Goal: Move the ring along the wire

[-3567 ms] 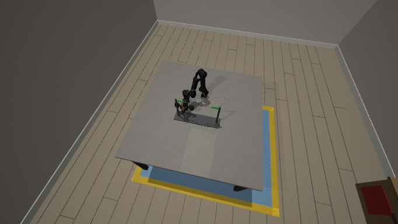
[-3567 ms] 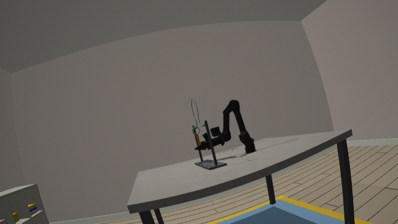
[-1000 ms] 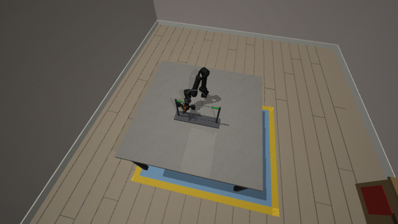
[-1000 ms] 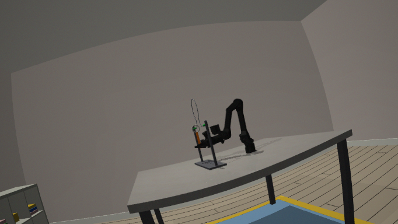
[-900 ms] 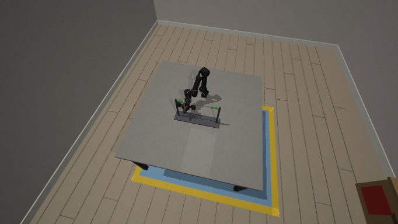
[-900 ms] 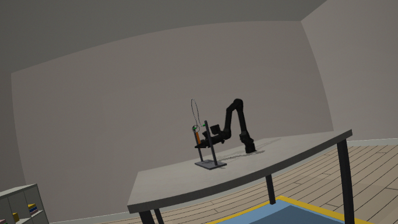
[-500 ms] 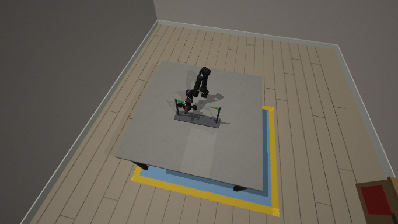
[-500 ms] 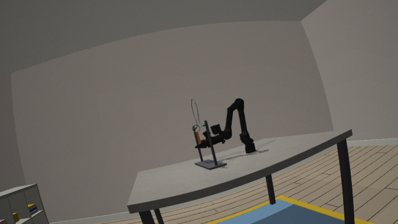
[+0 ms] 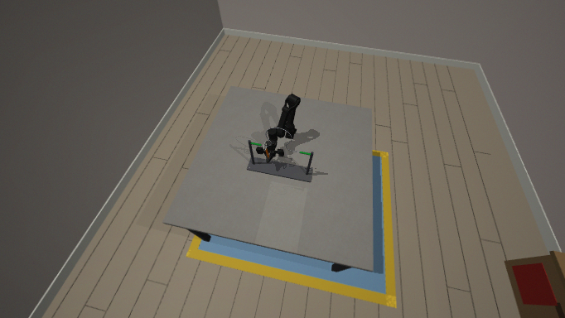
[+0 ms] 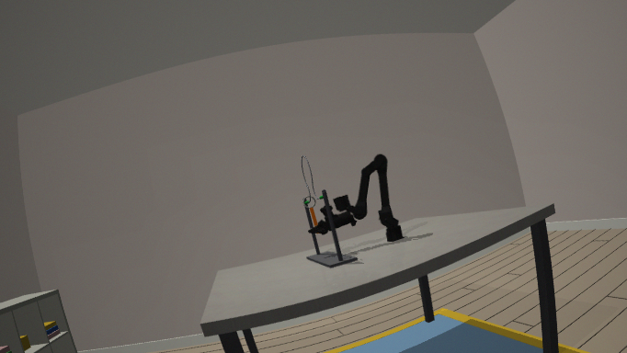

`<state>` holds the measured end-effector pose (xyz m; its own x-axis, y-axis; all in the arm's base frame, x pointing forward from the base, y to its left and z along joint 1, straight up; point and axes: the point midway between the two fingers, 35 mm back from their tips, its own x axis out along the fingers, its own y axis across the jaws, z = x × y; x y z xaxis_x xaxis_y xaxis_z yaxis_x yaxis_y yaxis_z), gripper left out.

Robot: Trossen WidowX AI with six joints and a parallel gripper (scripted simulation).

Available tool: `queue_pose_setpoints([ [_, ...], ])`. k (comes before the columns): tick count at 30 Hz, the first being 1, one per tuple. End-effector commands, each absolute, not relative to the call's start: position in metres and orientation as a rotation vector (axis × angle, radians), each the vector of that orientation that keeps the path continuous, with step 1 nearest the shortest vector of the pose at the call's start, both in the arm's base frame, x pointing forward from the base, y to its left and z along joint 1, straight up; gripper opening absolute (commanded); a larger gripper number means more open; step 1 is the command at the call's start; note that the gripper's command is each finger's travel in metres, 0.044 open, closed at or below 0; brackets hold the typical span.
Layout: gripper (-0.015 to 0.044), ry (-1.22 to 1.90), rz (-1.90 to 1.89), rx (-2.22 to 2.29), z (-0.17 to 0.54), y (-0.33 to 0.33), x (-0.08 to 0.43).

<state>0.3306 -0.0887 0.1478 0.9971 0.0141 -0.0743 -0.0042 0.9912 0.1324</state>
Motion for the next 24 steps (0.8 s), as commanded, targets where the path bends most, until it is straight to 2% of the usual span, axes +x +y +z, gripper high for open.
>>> queue_pose_setpoints([
  [1,-0.015,0.069,0.012,0.194,0.151,-0.076,0.33],
  [24,-0.015,0.146,0.061,0.6,0.178,-0.012,0.319],
])
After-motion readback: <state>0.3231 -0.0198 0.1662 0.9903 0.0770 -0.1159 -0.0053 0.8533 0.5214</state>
